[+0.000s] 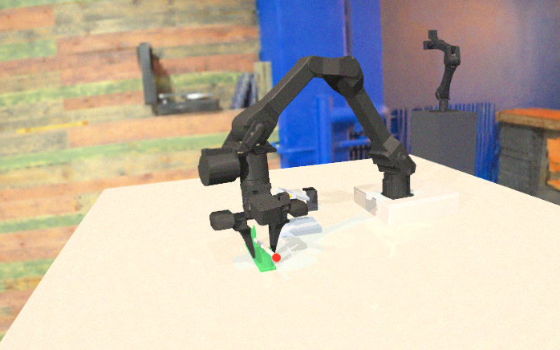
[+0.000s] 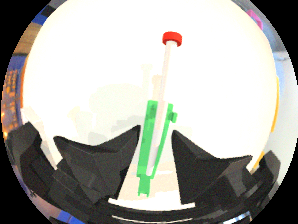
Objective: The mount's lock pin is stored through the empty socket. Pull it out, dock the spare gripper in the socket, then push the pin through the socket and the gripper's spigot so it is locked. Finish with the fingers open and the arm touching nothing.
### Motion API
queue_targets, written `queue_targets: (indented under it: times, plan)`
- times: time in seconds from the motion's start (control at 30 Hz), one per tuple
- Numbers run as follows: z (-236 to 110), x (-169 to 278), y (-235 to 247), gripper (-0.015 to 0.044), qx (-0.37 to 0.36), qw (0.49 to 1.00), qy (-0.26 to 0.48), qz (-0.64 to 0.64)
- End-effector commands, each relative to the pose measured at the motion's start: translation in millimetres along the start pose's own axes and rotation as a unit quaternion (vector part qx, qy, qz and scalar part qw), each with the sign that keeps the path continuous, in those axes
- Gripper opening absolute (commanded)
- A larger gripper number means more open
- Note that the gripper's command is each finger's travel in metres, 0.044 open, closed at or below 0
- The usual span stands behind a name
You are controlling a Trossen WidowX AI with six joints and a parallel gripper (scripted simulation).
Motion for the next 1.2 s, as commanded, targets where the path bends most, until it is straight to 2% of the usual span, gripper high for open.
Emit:
queue_targets:
  times: [0.0,0.2,0.3,1.17]
  plan:
    - [2,1,1,0.0180,-0.001,1.000,0.000,-0.001]
    - [2,1,1,0.0023,-0.001,1.000,0.000,-0.001]
    - [2,1,1,0.0002,-0.001,1.000,0.000,-0.001]
    - [-24,-1,8,0.0000,-0.020,1.000,0.007,0.002]
Point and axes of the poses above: the point midway between the two fingers, 35 mm back from their tips, its own z axis out along the fingers, its own y axis across the jaws, x = y × z, the point moved 4 cm from there along -z, back along the fingers, and after that the axes turned 5 degrees about z, right-handed, at the moved point
